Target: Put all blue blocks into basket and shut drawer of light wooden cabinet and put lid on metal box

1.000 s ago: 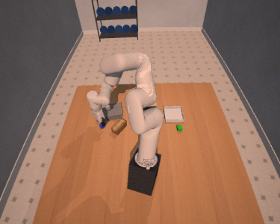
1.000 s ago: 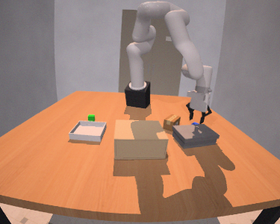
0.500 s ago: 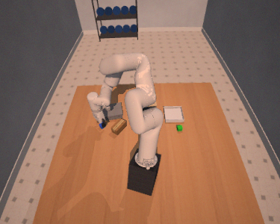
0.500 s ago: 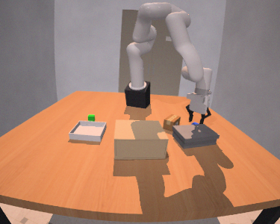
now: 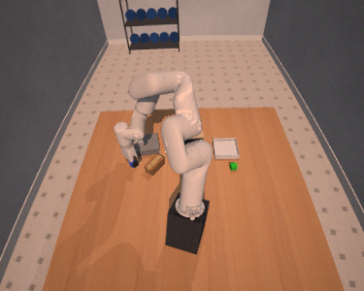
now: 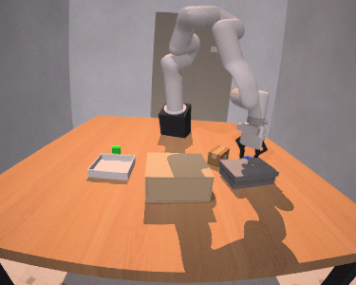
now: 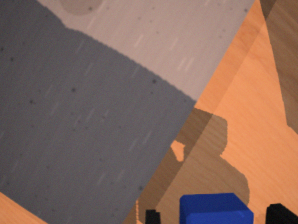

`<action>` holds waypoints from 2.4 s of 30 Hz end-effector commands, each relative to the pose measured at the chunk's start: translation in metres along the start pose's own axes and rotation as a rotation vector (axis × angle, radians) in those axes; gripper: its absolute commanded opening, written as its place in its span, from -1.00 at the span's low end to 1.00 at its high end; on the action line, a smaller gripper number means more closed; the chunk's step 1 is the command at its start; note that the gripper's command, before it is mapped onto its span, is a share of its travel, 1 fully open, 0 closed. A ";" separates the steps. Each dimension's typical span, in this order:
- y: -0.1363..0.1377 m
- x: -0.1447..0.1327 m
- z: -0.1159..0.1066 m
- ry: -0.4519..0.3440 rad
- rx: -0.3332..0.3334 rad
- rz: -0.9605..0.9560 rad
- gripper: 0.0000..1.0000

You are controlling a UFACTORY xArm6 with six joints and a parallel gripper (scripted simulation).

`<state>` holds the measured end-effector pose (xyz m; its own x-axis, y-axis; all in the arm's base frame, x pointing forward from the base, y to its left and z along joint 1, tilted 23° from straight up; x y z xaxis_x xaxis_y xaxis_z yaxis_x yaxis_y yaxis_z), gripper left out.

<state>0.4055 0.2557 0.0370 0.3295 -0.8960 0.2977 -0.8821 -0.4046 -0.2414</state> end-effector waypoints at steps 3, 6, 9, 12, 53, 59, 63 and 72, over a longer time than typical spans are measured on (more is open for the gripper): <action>-0.002 0.000 0.004 -0.001 0.004 0.001 0.30; -0.002 0.000 0.007 -0.001 0.004 0.001 0.30; -0.002 0.000 0.009 -0.001 0.004 0.001 0.30; -0.002 0.000 0.011 -0.001 0.004 0.001 0.30; -0.002 0.000 0.012 -0.001 0.004 0.001 -1.00; -0.002 0.000 0.012 -0.001 0.004 0.001 -1.00; -0.002 0.000 0.012 -0.001 0.004 0.001 -1.00; -0.002 0.000 0.012 -0.001 0.004 0.001 -1.00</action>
<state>0.4104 0.2537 0.0250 0.3293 -0.8962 0.2973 -0.8816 -0.4046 -0.2432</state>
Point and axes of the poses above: the point where the finger pads meet when closed, its own z axis out along the fingers, its own y axis across the jaws, x = y × z, the point moved 7 cm from there along -z, back along the fingers, and after that the axes turned 10 degrees about z, right-handed, at the moved point
